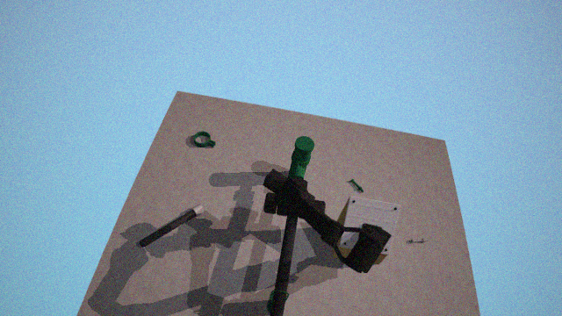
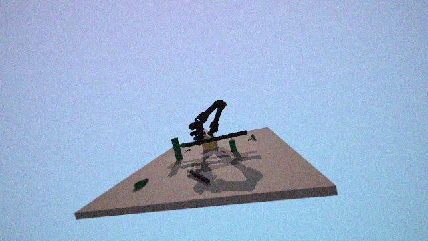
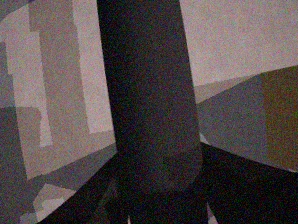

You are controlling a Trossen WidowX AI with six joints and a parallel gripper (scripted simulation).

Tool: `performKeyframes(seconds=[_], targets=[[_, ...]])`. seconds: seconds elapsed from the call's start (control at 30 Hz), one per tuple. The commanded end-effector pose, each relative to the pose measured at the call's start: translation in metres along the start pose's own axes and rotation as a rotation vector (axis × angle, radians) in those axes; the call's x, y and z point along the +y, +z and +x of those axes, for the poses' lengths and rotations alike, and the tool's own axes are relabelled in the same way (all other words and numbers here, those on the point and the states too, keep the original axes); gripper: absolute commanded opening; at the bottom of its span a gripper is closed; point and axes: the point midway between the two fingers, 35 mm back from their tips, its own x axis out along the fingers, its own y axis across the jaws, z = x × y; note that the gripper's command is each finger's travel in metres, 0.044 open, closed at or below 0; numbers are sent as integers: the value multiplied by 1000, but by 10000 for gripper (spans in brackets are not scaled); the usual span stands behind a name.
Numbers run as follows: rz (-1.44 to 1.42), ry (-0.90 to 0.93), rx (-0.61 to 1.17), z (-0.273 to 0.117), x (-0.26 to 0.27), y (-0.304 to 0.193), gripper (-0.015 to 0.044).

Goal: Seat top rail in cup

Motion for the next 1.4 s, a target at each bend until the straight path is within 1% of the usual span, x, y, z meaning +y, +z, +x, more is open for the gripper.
performKeyframes(seconds=[0.0,1.37], targets=[[0,1,-1,0,0,0,0],[-3,2,-11,-3,1,7,0]])
